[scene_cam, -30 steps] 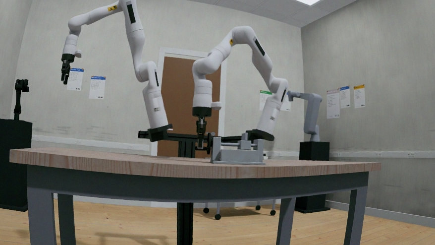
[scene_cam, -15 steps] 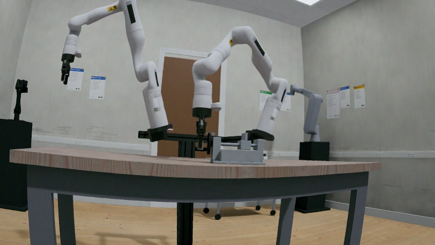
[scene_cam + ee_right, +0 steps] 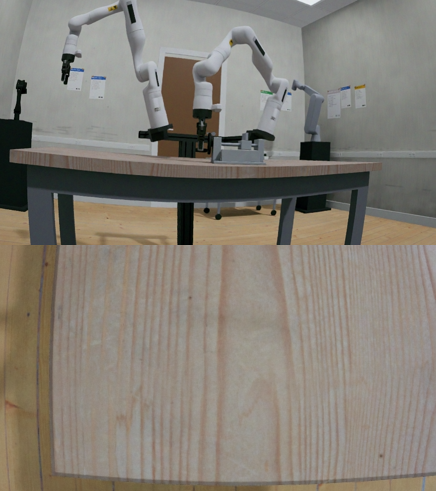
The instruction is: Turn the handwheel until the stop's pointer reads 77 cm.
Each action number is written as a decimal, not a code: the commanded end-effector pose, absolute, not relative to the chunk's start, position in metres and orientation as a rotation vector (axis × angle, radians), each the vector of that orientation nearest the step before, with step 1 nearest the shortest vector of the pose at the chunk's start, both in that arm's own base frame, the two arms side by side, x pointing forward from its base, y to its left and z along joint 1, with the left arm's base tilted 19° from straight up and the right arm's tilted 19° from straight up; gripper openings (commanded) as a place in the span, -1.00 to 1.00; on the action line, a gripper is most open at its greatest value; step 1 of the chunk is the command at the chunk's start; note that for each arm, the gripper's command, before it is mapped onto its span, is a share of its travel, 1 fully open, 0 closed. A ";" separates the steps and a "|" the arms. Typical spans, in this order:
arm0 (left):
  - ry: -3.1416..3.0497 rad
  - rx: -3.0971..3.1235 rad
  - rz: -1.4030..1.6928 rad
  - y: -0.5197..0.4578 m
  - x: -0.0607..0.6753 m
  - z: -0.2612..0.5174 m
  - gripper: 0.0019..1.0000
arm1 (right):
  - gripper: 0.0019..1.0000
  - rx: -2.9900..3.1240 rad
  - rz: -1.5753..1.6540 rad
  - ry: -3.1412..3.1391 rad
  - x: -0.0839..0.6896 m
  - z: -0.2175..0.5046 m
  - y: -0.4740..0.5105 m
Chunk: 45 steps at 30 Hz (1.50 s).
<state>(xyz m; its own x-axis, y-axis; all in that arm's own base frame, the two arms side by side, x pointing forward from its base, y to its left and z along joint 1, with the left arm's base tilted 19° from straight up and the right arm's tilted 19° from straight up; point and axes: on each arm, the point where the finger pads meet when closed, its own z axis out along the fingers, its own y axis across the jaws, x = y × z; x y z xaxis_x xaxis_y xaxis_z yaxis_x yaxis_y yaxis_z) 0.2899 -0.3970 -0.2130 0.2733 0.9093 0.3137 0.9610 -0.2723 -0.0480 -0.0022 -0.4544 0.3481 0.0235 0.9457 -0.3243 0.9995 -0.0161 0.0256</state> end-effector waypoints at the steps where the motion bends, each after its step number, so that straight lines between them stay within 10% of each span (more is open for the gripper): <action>1: -1.742 -2.306 -0.329 -0.396 0.284 -0.212 -0.68 | 1.00 2.047 -0.318 2.030 -0.004 0.348 -0.453; 45: -1.738 -2.300 -0.332 -0.393 0.248 -0.184 -0.68 | 1.00 2.047 -0.318 2.030 -0.004 0.348 -0.453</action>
<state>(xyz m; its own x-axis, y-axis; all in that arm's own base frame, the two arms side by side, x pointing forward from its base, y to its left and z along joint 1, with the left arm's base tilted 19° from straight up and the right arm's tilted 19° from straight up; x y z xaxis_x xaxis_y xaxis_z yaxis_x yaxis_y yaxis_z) 0.2492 -0.3919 -0.1930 0.2758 0.9074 0.3171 0.9605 -0.2728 -0.0547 -0.0022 -0.4544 0.3481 0.0235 0.9457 -0.3243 0.9995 -0.0161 0.0256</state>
